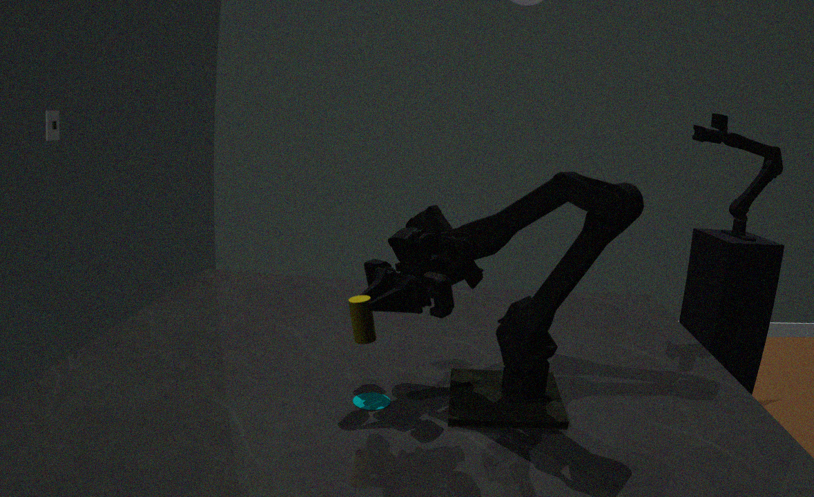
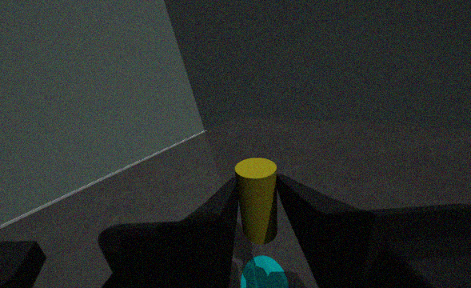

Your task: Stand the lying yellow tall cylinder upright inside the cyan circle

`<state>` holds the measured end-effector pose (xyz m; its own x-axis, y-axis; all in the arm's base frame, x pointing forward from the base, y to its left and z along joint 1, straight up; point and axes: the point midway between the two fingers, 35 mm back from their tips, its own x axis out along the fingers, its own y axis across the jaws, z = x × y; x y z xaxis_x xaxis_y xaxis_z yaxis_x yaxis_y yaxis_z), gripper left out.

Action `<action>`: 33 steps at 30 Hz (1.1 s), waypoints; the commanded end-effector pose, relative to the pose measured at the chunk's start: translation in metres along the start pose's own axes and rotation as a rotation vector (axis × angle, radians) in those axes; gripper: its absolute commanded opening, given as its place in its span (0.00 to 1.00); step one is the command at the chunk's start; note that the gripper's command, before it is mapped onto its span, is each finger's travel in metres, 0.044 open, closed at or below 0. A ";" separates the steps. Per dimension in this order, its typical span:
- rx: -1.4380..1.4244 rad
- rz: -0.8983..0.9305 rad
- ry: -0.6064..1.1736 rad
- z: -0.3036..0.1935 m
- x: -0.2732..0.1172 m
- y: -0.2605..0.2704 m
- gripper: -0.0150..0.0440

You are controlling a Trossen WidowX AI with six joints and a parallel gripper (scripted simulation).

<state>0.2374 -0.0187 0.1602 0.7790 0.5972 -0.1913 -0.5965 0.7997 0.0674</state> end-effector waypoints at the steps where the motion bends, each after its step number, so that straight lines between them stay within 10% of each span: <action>1: -0.015 0.004 -0.021 -0.002 -0.002 0.003 0.43; 33: -0.083 0.015 -0.106 -0.003 -0.011 0.012 0.43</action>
<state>0.2217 -0.0169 0.1600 0.7853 0.6126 -0.0900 -0.6156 0.7880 -0.0084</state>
